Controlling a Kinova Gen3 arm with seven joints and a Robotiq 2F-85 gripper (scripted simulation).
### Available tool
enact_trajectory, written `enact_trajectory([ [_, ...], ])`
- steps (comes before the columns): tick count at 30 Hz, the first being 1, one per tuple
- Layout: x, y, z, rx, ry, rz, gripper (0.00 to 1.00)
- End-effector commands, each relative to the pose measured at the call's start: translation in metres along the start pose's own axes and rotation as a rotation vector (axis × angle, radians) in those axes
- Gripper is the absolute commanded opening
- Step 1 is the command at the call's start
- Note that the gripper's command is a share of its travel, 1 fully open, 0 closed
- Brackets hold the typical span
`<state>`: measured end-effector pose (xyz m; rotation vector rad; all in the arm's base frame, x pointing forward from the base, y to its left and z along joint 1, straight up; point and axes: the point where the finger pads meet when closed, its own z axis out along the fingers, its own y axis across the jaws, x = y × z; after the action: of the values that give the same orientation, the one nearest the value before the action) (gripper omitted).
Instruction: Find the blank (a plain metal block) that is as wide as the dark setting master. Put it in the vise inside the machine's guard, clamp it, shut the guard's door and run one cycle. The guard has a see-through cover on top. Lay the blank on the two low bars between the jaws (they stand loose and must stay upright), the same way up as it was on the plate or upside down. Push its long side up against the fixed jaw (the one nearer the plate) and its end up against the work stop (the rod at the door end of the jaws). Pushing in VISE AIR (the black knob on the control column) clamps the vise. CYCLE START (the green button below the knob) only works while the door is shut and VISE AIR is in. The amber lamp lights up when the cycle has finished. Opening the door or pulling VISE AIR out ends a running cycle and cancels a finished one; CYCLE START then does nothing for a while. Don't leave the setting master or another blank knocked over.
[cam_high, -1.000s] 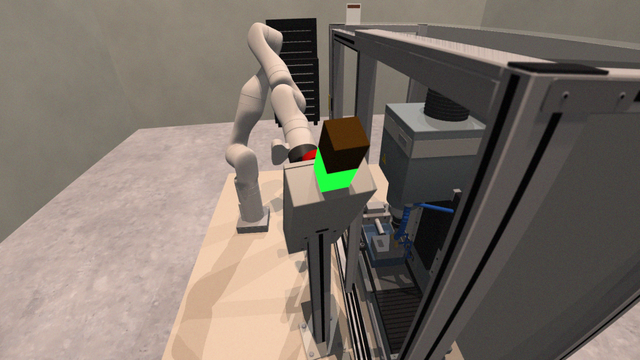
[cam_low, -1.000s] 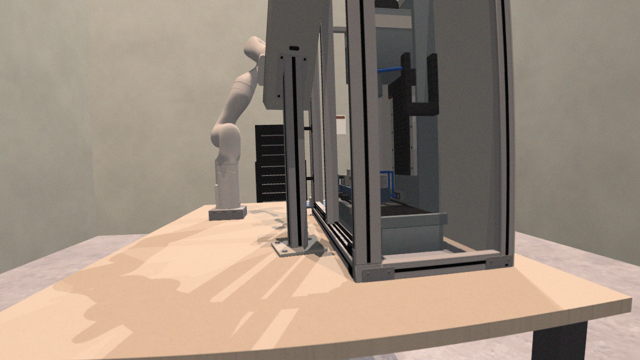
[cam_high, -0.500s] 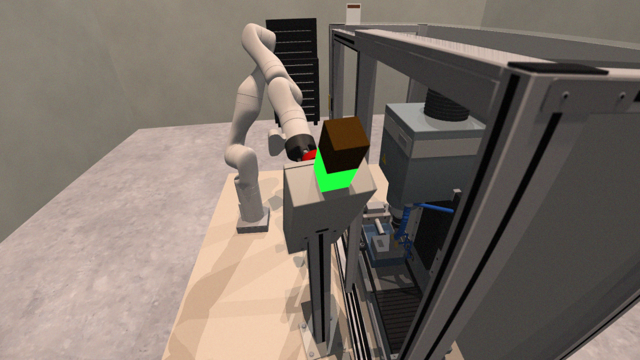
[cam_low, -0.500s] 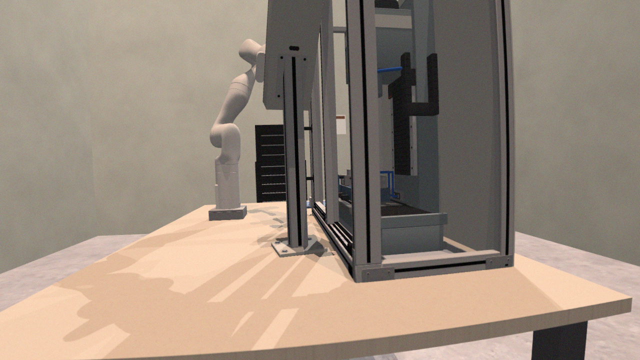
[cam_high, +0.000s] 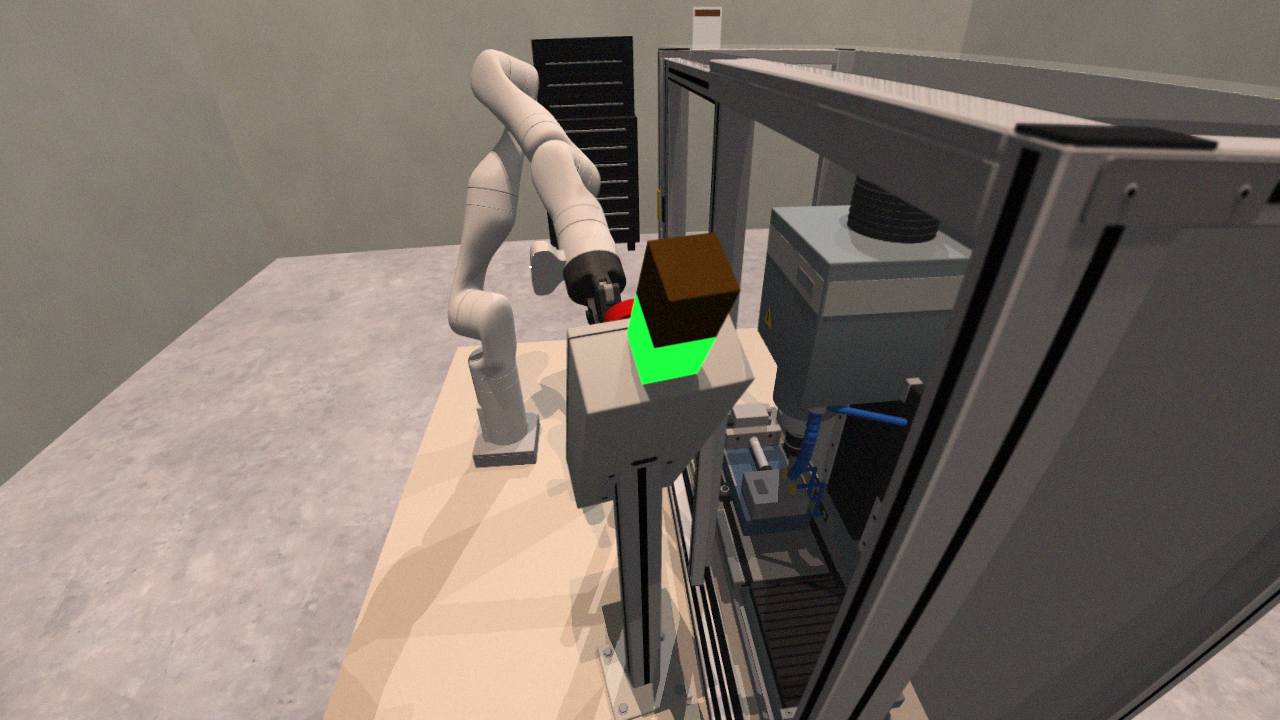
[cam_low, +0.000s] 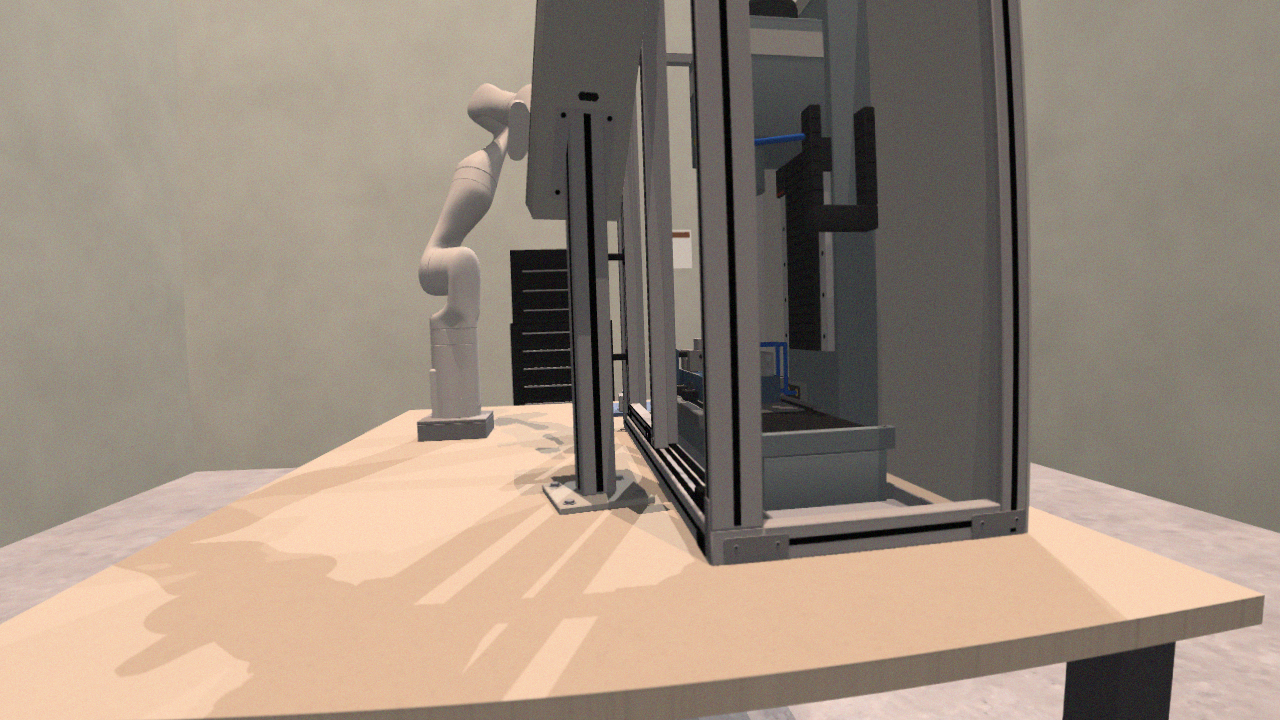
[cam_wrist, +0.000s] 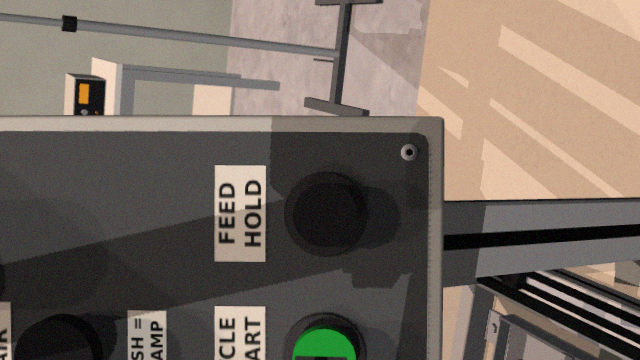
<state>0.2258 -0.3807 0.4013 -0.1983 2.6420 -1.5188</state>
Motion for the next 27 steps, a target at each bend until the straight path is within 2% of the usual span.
enact_trajectory([
  [1,-0.006,0.000,-0.004,0.000,-0.008,-0.016,0.10],
  [4,-0.006,0.000,-0.004,0.000,-0.008,-0.016,0.10],
  [9,-0.005,0.001,-0.032,0.000,-0.008,-0.016,0.10],
  [22,-0.005,0.001,-0.032,0.000,-0.009,-0.008,0.10],
  [27,-0.006,0.001,-0.042,0.000,-0.008,-0.016,0.10],
])
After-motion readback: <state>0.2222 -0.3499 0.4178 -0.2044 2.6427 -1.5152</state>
